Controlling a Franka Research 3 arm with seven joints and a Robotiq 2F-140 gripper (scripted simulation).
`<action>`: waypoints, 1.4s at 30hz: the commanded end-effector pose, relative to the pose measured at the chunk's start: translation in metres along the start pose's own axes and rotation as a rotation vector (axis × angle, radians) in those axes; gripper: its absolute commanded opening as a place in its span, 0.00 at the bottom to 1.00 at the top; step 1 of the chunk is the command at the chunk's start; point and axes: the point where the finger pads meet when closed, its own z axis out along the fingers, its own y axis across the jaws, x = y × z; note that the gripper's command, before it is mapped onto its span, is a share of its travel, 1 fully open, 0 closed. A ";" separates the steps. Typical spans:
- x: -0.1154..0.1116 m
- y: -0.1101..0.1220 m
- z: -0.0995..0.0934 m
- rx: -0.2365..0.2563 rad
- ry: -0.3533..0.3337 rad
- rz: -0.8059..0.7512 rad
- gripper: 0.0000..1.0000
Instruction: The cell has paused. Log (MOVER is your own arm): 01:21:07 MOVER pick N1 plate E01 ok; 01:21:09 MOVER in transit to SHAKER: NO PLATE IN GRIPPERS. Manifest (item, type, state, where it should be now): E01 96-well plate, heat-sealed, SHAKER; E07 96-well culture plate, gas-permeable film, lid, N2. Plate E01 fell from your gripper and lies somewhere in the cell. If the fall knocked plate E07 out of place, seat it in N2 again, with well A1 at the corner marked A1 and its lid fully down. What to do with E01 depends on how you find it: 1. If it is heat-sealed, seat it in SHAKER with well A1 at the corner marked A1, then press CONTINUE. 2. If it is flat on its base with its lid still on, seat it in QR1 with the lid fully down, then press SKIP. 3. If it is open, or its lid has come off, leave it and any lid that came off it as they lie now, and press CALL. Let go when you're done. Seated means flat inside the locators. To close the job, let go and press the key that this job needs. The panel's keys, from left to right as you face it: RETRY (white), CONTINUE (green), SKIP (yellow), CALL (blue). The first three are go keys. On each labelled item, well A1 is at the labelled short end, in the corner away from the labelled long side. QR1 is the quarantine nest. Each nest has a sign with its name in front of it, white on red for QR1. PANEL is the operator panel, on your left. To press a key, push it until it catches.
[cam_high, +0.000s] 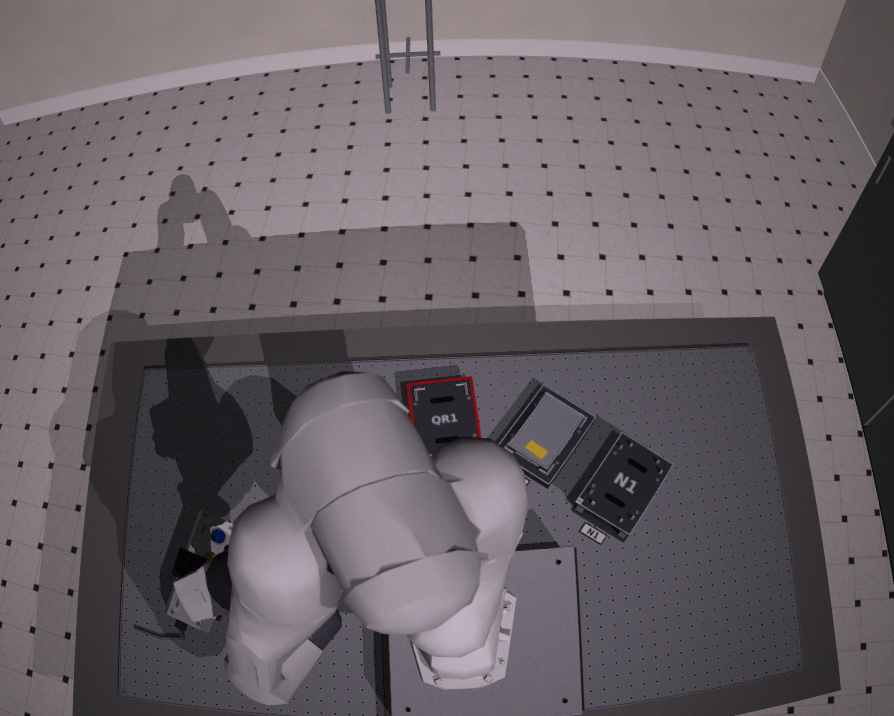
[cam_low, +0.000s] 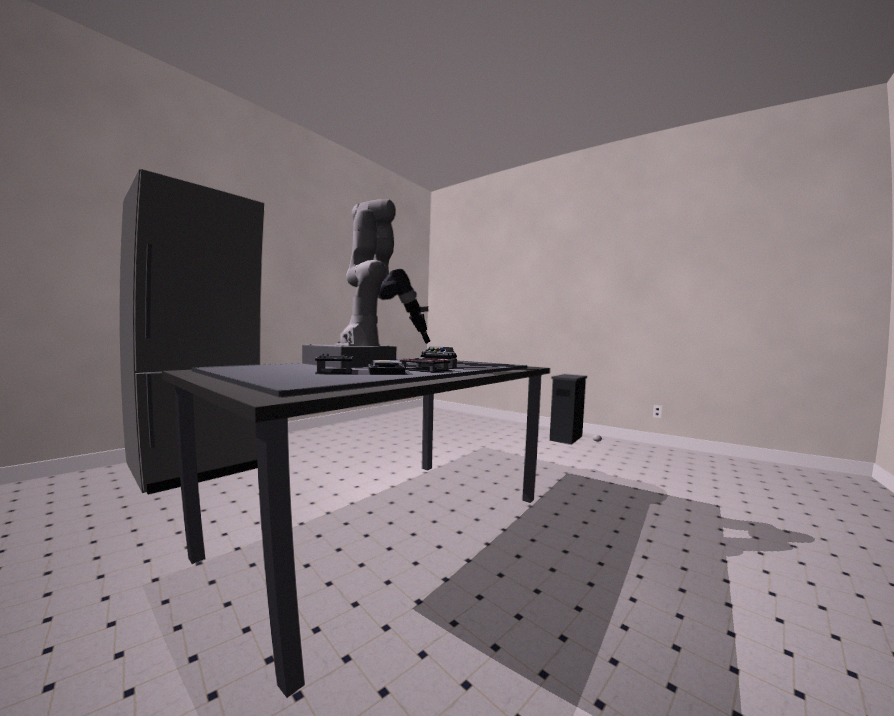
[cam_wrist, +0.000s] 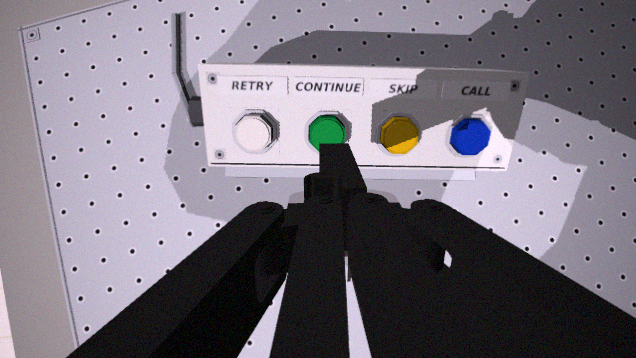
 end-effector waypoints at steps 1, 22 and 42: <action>0.006 -0.001 0.002 0.010 0.026 0.026 0.10; 0.007 -0.002 0.028 0.010 0.026 0.026 0.10; 0.007 -0.002 0.031 0.010 0.026 0.026 0.10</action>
